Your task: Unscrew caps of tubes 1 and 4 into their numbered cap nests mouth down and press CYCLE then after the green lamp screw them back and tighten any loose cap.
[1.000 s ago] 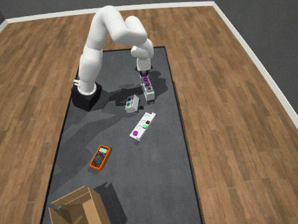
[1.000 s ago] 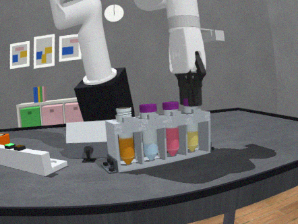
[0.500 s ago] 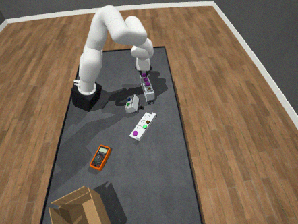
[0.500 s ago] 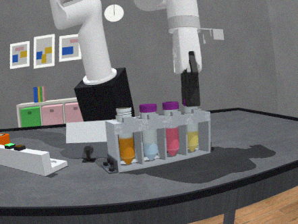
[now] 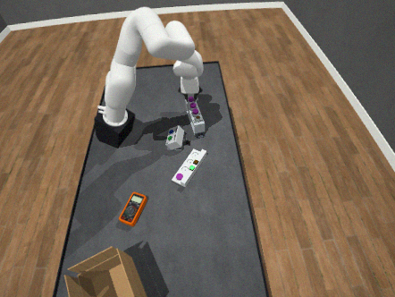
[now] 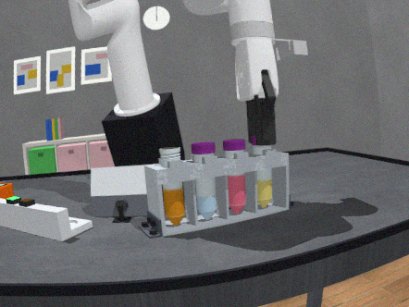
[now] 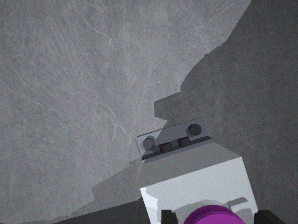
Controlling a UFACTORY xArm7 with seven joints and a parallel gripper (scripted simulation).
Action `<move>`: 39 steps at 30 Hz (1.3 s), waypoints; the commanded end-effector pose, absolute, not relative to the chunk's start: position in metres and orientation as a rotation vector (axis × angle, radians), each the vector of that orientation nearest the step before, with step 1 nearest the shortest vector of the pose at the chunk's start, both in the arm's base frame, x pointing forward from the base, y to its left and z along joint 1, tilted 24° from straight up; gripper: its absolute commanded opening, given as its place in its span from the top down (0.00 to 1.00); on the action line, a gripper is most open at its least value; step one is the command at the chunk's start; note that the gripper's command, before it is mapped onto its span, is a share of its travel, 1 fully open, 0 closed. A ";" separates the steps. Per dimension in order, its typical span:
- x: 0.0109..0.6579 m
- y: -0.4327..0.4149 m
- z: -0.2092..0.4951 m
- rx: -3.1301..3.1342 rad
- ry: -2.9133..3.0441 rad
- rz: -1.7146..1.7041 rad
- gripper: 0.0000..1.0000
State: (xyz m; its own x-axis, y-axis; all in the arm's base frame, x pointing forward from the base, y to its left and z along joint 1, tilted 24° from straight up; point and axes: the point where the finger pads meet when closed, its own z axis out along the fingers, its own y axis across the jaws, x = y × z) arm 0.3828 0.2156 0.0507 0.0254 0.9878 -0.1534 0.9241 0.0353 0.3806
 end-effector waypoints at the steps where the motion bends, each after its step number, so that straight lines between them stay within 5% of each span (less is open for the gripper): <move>1: 0.384 0.218 0.053 1.774 2.086 0.193 0.54; 35: 0.383 0.217 0.053 0.636 2.649 -0.077 0.54; 36: 0.383 0.217 0.053 0.636 2.649 -0.077 1.00; 39: 0.383 0.217 0.053 0.636 2.649 -0.077 1.00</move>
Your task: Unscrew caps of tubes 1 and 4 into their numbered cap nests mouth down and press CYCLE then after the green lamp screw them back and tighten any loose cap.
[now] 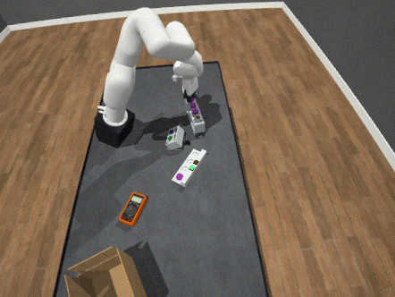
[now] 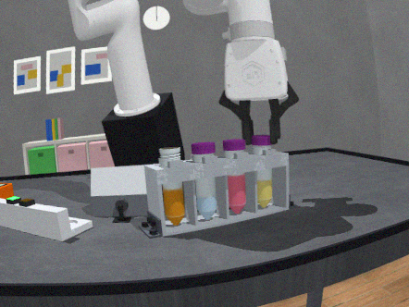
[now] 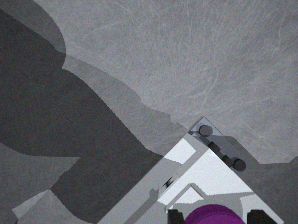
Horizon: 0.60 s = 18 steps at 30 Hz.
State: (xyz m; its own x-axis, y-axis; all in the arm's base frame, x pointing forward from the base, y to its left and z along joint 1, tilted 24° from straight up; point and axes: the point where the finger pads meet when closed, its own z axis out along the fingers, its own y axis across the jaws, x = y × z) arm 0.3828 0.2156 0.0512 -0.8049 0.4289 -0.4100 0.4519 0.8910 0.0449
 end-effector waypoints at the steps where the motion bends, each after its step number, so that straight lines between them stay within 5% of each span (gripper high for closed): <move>1: 0.383 0.217 0.053 0.636 2.649 -0.077 1.00; 18: 0.384 0.217 0.053 1.087 2.495 0.024 1.00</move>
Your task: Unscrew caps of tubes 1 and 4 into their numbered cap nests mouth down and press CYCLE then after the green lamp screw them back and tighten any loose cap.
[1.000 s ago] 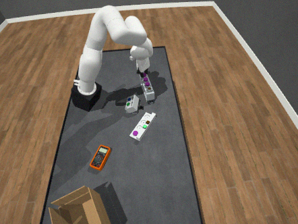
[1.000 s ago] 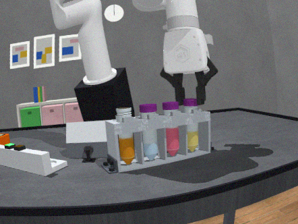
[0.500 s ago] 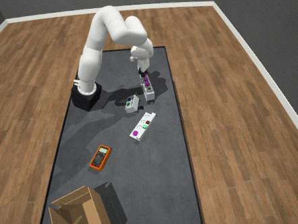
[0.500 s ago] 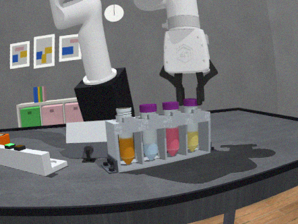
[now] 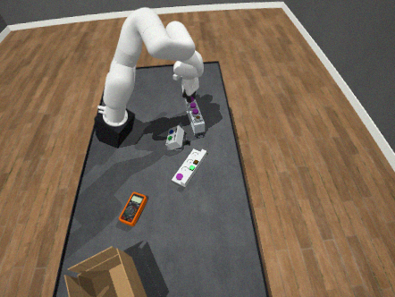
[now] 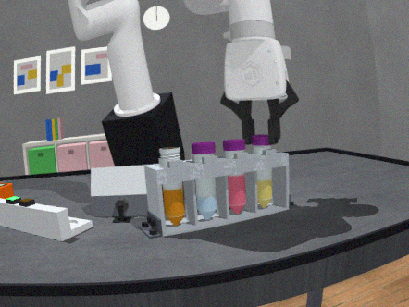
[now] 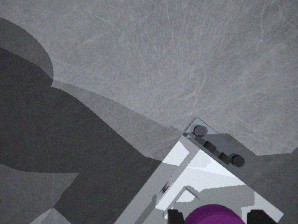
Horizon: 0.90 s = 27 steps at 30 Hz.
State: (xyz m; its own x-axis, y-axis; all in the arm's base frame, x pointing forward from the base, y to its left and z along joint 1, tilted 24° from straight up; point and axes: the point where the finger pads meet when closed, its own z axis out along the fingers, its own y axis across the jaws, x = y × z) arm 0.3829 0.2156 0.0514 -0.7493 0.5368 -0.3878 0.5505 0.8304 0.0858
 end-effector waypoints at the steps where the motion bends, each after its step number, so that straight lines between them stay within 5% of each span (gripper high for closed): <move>1: 0.384 0.217 0.053 1.149 2.468 0.039 1.00; 27: 0.384 0.217 0.052 2.235 1.637 0.319 1.00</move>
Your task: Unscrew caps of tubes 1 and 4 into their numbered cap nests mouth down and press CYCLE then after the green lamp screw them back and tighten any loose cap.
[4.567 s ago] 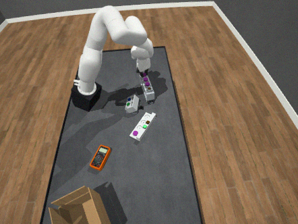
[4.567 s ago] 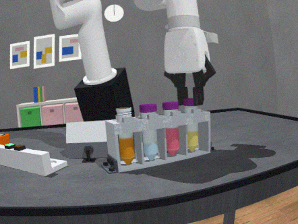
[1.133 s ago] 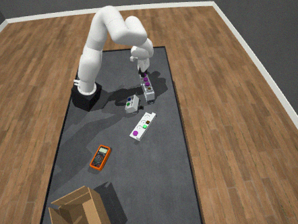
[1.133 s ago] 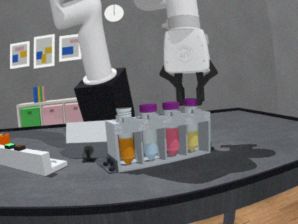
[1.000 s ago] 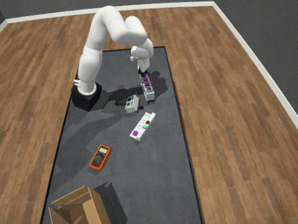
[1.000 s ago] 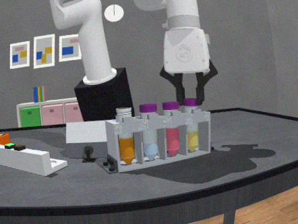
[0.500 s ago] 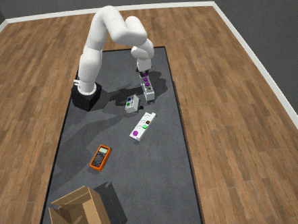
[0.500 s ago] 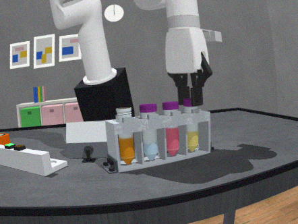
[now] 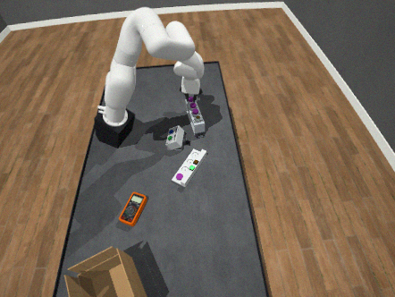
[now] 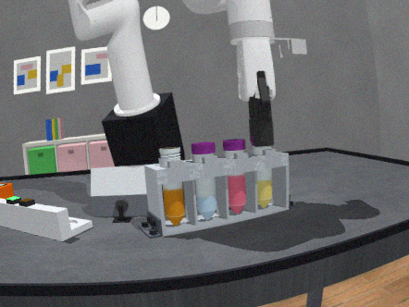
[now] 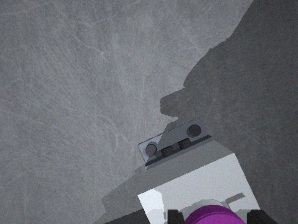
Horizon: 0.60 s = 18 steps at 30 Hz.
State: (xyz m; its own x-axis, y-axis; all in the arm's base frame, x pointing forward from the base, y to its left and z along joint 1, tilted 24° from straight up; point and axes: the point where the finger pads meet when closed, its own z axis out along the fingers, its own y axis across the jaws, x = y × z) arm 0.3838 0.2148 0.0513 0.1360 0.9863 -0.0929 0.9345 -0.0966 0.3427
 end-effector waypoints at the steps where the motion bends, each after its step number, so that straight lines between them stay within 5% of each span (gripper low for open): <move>1: 0.384 0.217 0.052 2.279 1.583 0.332 1.00; 12: 0.384 0.217 0.052 2.375 1.455 0.361 1.00; 13: 0.384 0.217 0.052 2.375 1.455 0.361 0.54; 18: 0.384 0.217 0.052 2.375 1.455 0.361 0.54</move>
State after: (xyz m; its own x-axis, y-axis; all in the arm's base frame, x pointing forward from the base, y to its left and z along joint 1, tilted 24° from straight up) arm 0.3811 0.2155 0.0488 0.4439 0.8955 0.0320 0.8173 -0.4192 0.3953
